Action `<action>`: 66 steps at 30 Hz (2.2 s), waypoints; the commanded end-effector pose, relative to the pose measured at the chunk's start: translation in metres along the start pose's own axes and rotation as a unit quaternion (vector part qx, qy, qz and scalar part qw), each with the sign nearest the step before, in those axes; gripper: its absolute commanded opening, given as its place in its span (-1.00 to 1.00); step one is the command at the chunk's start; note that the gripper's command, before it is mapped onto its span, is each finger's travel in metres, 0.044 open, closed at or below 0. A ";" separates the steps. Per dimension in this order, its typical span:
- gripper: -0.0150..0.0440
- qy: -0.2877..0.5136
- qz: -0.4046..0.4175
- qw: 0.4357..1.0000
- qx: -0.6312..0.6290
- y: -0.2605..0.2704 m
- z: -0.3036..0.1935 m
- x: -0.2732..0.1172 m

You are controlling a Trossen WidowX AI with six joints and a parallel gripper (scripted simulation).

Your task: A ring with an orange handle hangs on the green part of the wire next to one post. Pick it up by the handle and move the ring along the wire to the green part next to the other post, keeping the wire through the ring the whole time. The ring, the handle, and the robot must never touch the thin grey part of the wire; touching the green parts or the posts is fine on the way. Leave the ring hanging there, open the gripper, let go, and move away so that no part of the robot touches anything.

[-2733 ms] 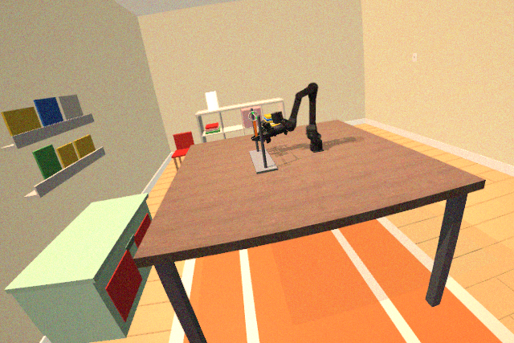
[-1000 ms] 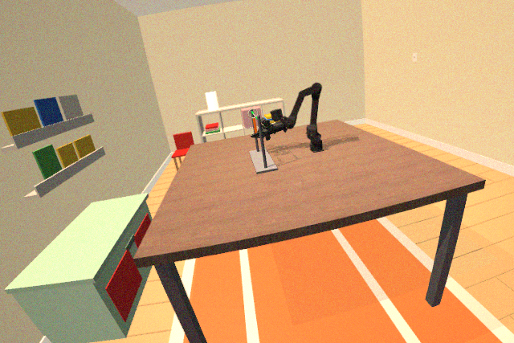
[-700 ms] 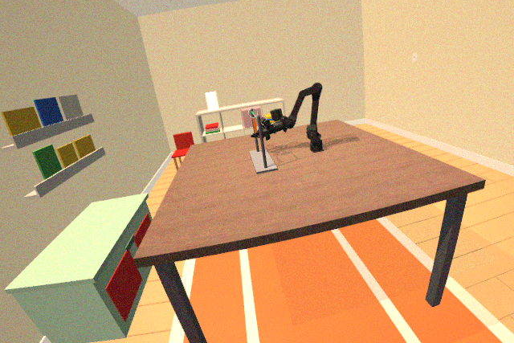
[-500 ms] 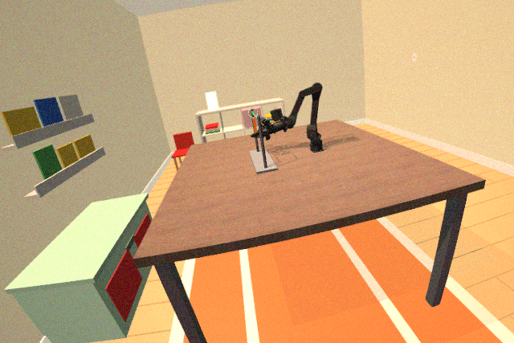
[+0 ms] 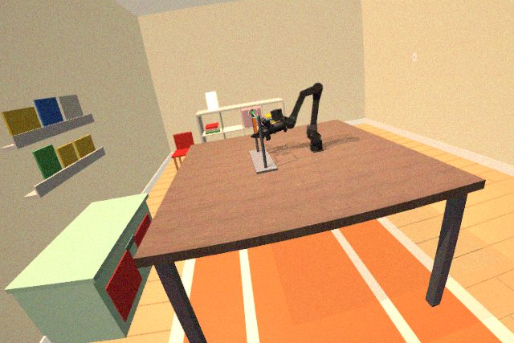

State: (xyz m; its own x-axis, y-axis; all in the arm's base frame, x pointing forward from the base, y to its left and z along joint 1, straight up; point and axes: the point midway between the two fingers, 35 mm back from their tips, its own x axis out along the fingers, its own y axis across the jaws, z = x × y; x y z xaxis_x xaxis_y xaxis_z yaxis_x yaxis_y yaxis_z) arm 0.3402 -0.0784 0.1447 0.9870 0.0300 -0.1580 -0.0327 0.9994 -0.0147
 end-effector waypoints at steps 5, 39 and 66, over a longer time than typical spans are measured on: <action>-1.00 0.000 -0.001 1.000 0.002 0.008 0.000 0.000; -1.00 0.192 -0.009 0.980 0.043 0.047 0.003 -0.047; -1.00 0.368 -0.014 0.921 0.126 0.098 0.031 -0.088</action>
State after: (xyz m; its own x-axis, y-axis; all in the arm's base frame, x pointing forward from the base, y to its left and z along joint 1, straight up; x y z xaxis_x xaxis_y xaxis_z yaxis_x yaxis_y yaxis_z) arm 0.2556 0.0163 0.1861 0.6159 0.0817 -0.7836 0.1228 0.9725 0.1980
